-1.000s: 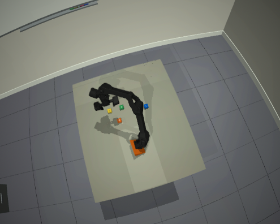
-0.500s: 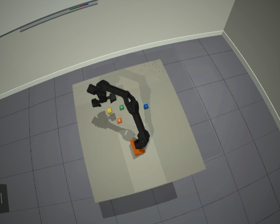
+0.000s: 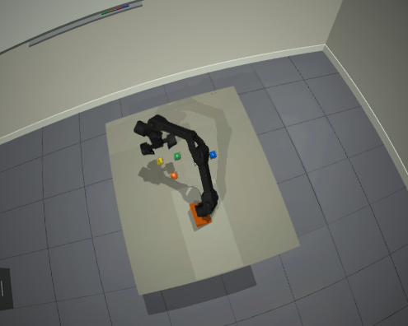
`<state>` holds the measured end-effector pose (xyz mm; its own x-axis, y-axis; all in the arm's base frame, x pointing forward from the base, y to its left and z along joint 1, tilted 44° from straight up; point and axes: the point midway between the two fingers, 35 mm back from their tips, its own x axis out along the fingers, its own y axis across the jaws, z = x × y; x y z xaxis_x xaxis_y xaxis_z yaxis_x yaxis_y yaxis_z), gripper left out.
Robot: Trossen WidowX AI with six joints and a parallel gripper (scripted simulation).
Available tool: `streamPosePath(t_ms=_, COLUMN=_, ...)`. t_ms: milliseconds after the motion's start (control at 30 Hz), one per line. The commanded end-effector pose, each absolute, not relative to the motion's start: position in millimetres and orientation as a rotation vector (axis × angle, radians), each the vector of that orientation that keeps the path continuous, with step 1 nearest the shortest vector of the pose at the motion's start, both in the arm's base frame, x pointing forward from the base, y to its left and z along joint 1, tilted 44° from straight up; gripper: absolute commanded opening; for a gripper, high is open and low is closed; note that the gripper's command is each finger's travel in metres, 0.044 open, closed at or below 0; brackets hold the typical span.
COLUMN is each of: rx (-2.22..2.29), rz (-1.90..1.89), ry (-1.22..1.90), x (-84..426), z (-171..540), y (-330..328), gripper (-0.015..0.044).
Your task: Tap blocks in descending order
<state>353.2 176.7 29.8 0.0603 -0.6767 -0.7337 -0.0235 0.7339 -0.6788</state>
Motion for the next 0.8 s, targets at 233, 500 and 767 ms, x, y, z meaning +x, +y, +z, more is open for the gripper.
streamPosePath(t_ms=233, rx=-0.594, rz=-0.570, ry=1.437, x=344.5, z=81.0, y=119.6, gripper=0.0400)
streamPosePath(t_ms=500, rx=-0.594, rz=-0.570, ry=1.437, x=344.5, z=81.0, y=119.6, gripper=0.0400)
streamPosePath(t_ms=767, rx=-0.594, rz=-0.570, ry=1.437, x=344.5, z=81.0, y=119.6, gripper=0.0400)
